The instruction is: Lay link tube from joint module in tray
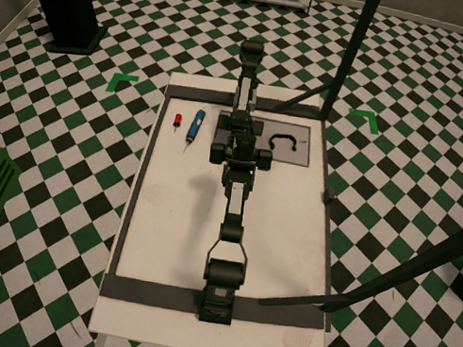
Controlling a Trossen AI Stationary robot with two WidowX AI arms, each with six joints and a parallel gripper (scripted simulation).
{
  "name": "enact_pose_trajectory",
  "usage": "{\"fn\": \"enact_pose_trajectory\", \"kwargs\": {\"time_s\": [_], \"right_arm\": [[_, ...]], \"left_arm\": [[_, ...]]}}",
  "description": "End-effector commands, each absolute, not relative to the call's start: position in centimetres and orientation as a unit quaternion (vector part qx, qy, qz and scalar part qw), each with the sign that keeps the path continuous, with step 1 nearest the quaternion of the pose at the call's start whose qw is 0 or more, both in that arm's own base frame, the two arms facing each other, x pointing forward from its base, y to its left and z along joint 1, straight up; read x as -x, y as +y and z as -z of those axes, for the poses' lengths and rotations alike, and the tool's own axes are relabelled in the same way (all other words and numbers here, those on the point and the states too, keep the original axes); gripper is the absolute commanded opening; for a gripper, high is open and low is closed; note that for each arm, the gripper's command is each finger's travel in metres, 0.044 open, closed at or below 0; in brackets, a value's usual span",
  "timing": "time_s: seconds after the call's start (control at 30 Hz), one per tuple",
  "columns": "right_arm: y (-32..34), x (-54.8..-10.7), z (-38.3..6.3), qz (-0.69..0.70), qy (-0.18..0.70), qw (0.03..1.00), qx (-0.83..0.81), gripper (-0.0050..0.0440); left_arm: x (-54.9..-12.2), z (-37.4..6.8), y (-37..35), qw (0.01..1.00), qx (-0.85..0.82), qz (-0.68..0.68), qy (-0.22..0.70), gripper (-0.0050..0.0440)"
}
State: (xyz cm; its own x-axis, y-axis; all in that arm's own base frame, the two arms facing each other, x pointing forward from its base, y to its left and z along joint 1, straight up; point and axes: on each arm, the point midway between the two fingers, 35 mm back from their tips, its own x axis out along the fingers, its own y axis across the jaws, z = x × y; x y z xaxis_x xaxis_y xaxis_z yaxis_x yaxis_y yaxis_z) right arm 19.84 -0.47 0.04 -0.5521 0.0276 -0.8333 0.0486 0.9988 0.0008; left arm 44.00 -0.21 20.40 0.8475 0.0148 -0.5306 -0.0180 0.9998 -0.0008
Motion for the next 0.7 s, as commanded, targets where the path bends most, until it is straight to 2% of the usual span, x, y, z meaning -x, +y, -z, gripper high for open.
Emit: {"fn": "enact_pose_trajectory", "kwargs": {"time_s": [0.0, 0.23, 0.53, 0.67], "right_arm": [[-0.5, -20.17, -0.38, 0.012, 0.876, 0.482, -0.023, 0.0213], [-0.5, -20.17, -0.38, 0.012, 0.876, 0.482, -0.023, 0.0213], [-0.5, -20.17, -0.38, 0.012, 0.876, 0.482, -0.023, 0.0429], [-0.5, -20.17, -0.38, 0.012, 0.876, 0.482, -0.023, 0.044]], "left_arm": [[-44.08, -21.52, -0.18, 0.965, 0.003, -0.008, 0.263, 0.044], [-44.08, -21.52, -0.18, 0.965, 0.003, -0.008, 0.263, 0.044], [-44.08, -21.52, -0.18, 0.965, 0.003, -0.008, 0.263, 0.044], [-44.08, -21.52, -0.18, 0.965, 0.003, -0.008, 0.263, 0.044]]}}
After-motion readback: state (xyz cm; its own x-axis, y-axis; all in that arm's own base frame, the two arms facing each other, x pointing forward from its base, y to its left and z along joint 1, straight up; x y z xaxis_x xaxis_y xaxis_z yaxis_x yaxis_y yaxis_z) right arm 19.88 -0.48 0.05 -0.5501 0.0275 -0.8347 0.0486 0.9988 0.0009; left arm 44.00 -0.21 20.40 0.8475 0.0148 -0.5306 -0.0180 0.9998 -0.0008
